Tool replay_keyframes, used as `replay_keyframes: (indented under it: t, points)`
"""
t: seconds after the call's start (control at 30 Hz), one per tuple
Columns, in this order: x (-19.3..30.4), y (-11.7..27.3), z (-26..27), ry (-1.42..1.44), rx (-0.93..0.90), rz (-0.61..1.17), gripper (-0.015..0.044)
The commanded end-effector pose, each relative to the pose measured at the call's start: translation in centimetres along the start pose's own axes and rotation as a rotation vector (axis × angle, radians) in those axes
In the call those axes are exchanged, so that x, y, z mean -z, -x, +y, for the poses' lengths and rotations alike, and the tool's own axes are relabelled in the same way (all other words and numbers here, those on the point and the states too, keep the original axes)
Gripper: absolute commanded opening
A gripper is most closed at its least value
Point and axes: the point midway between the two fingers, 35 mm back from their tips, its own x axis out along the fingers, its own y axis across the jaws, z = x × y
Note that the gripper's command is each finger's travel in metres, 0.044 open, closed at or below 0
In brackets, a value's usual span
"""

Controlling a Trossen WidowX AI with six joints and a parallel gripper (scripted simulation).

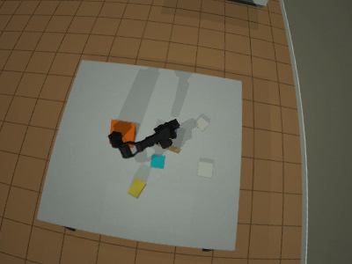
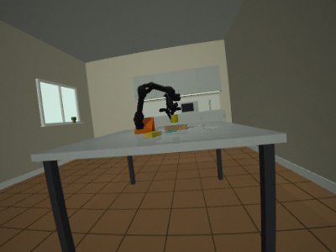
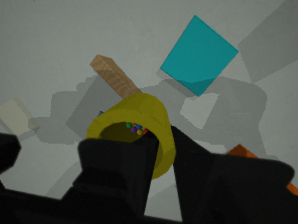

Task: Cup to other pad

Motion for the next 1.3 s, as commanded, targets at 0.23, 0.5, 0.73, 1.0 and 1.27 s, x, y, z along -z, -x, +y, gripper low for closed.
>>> replay_keyframes:
  t: [0.23, 0.5, 0.73, 1.0, 1.27]
  points:
    - [-1.9, 0.2, -1.8, 0.003, -0.004, -0.004, 0.0]
    - [-3.2, 0.3, -3.0, 0.003, -0.003, -0.005, 0.0]
    - [-4.4, 0.3, -4.2, 0.003, -0.003, -0.005, 0.0]
    - [-5.8, 0.5, -5.6, 0.004, -0.002, -0.006, 0.0]
    - [-7.3, 0.6, -7.0, 0.004, -0.001, -0.006, 0.0]
